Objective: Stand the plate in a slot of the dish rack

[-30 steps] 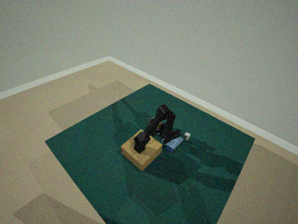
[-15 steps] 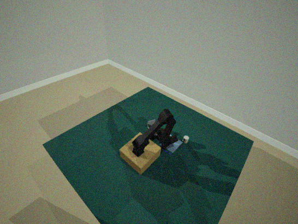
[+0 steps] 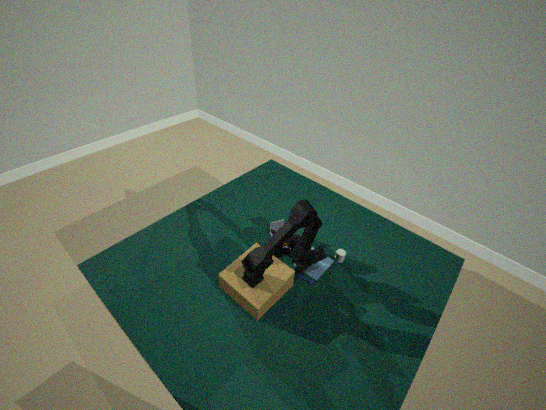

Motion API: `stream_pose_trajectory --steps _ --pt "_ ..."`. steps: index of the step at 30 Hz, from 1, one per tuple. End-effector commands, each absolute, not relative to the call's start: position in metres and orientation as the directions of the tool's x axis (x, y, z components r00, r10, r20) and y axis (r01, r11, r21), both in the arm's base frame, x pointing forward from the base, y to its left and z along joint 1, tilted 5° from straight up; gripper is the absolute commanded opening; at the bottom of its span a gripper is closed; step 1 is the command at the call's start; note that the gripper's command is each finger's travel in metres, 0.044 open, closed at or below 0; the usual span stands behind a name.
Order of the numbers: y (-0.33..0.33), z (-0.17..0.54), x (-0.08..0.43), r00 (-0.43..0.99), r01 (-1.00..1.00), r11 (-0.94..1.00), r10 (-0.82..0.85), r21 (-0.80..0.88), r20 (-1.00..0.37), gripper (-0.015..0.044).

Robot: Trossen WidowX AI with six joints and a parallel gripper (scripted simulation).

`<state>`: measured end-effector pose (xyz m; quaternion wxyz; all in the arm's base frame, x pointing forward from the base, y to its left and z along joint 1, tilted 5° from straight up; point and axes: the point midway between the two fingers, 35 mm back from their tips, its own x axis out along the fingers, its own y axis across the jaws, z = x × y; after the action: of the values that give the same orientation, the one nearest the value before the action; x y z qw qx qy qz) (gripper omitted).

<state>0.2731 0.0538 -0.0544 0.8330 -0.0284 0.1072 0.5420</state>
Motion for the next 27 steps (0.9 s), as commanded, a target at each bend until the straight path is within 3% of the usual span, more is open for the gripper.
stream_pose_trajectory --steps 1,9,17,27 --pt "0.054 -0.054 0.273 0.39 -0.909 0.411 0.897 0.069 -0.209 0.0184" --pt "0.054 -0.054 0.273 0.39 -0.909 0.411 0.897 0.069 -0.209 0.0394" --pt "0.053 -0.048 0.275 0.388 -0.91 0.409 0.898 0.068 -0.208 0.04" --pt "0.053 0.055 0.289 0.364 -0.924 0.379 0.912 0.048 -0.191 0.04"
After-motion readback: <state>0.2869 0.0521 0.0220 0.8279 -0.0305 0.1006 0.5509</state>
